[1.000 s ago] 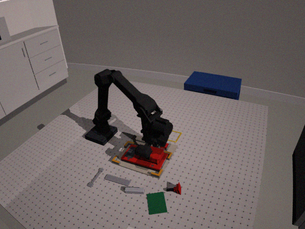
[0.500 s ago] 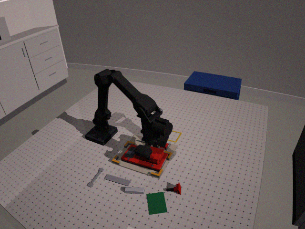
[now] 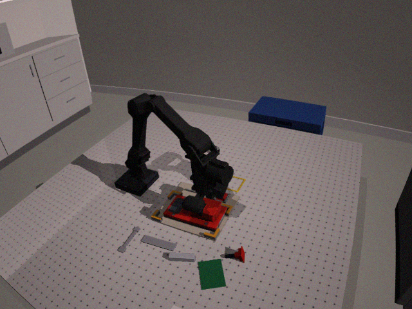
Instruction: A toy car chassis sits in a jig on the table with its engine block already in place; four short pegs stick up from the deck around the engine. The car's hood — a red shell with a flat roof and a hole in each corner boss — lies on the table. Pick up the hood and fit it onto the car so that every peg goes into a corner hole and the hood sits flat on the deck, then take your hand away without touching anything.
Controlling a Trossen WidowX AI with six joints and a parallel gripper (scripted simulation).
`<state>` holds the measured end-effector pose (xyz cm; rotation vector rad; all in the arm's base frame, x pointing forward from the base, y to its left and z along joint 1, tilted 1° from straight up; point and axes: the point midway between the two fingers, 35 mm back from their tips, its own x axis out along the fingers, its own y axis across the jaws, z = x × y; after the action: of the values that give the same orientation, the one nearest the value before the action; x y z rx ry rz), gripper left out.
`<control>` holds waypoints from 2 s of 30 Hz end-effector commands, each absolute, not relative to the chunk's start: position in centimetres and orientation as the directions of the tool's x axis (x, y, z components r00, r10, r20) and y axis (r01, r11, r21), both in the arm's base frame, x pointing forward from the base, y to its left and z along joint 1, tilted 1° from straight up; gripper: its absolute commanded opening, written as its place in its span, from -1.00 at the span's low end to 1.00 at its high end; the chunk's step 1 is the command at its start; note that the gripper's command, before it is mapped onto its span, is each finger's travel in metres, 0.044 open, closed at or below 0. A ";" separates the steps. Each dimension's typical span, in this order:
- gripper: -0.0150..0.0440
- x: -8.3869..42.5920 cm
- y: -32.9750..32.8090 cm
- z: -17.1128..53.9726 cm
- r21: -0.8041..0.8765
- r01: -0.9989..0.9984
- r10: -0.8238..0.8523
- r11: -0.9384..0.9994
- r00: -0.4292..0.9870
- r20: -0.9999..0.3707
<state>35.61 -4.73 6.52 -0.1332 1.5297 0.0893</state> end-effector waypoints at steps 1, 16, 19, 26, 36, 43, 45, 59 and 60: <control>-0.49 35.6 -4.7 6.8 -0.032 -0.144 -0.026 0.989 0.041 -0.999; -0.49 35.6 -4.8 6.7 -0.032 -0.144 -0.026 0.989 0.041 -0.999; -0.49 35.6 -4.8 6.6 -0.032 -0.144 -0.026 0.989 0.041 -0.999; -0.49 35.7 -4.7 6.3 -0.032 -0.144 -0.026 0.989 0.041 -0.999; -0.49 35.7 -4.7 5.9 -0.031 -0.145 -0.026 0.989 0.041 -0.999; -0.49 35.7 -4.7 5.6 -0.031 -0.145 -0.025 0.989 0.040 -0.999; -0.49 35.7 -4.7 5.5 -0.031 -0.145 -0.025 0.989 0.040 -0.999; -0.49 35.7 -4.8 5.1 -0.031 -0.139 -0.025 0.990 0.040 -0.999; -0.49 35.7 -4.8 5.1 -0.031 -0.139 -0.025 0.990 0.040 -0.999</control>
<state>35.89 -4.75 5.31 -0.1323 1.5221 0.0893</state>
